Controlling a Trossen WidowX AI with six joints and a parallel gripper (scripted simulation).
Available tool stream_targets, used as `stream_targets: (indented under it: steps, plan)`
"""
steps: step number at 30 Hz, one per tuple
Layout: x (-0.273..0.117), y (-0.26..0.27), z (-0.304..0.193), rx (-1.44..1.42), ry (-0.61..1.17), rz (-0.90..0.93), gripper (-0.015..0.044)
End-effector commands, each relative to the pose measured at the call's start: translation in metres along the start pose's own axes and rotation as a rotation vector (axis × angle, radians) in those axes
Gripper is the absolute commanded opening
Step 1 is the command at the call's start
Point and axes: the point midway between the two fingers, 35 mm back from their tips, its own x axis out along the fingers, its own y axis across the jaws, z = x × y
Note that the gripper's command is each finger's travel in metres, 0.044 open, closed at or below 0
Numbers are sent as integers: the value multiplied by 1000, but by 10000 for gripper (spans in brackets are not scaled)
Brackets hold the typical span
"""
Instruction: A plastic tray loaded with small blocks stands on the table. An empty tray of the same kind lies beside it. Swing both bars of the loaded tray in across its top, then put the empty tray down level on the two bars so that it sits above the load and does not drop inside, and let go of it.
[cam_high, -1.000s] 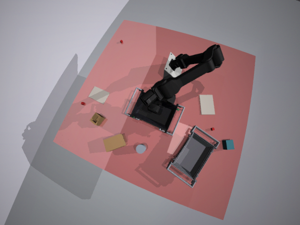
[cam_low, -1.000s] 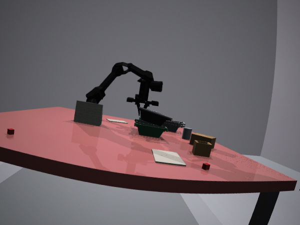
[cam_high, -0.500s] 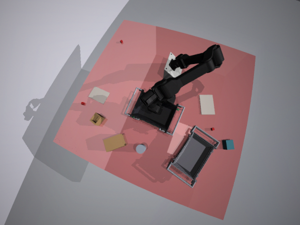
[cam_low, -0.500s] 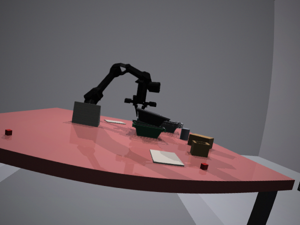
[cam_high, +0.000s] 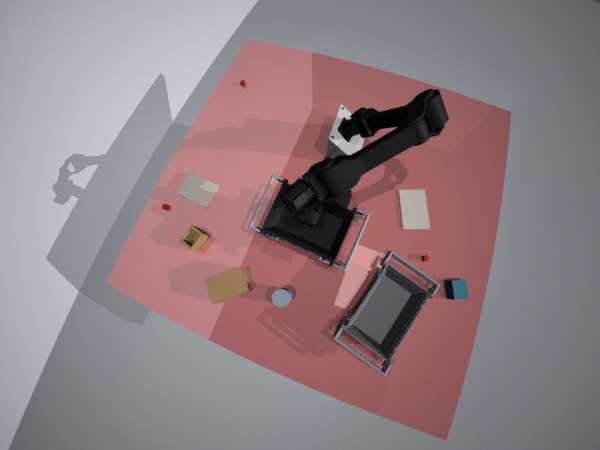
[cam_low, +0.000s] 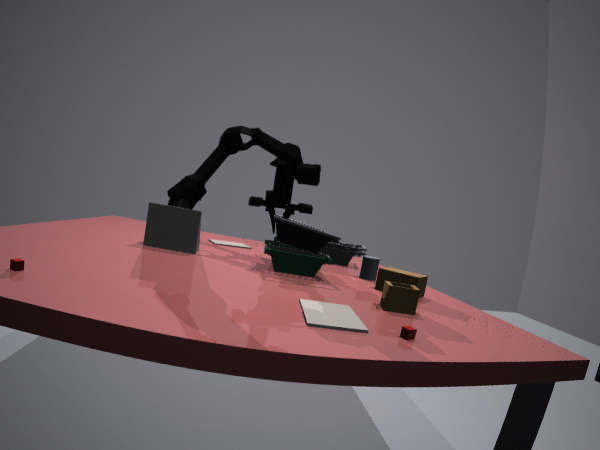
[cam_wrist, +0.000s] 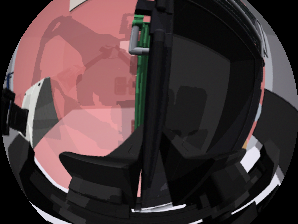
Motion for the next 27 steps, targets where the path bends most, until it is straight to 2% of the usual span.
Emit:
stream_targets:
  steps: [1,27]
  plan:
    - [7,5,2,1,1,30,0]
    - [6,3,1,0,0,12,0]
